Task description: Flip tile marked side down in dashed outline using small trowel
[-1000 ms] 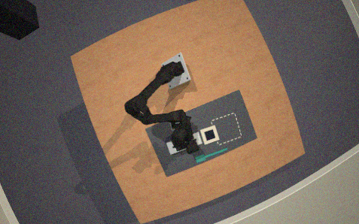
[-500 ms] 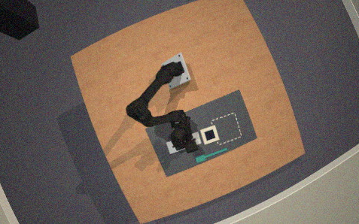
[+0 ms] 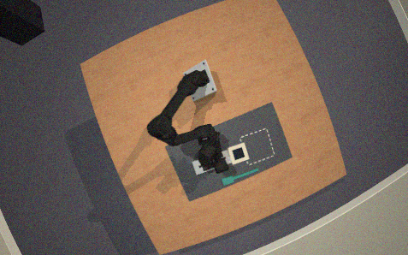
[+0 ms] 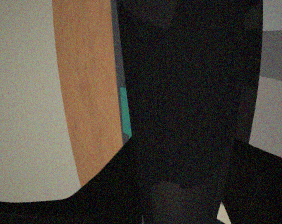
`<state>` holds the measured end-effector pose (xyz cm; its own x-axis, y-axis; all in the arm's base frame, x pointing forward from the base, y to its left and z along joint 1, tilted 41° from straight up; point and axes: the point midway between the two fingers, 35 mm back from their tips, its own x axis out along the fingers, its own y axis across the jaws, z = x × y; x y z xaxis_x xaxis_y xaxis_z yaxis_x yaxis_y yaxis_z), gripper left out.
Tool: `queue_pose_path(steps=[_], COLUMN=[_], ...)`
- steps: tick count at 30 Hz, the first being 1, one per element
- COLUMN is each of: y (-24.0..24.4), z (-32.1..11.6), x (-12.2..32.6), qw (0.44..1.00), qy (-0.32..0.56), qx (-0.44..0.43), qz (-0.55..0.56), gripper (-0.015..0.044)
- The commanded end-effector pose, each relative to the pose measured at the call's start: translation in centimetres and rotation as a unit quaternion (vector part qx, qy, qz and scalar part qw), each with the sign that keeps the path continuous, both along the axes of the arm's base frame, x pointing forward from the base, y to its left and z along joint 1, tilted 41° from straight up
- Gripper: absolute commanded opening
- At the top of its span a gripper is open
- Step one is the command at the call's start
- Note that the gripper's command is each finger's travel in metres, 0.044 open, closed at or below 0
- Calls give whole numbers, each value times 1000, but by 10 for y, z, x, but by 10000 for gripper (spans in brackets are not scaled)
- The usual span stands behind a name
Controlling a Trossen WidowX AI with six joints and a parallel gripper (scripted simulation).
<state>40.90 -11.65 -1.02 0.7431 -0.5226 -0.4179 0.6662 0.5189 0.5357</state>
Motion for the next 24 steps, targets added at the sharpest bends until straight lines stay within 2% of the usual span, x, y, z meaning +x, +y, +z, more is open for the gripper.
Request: queue_pose_path(steps=[1,18,24], y=[9,24,25], z=[-7,-20,-13], x=[1,1,1], qw=[1000,1000,999], qy=[2,1,-1], qx=[1,2,40], qz=[3,4,5], gripper=[0,0,0])
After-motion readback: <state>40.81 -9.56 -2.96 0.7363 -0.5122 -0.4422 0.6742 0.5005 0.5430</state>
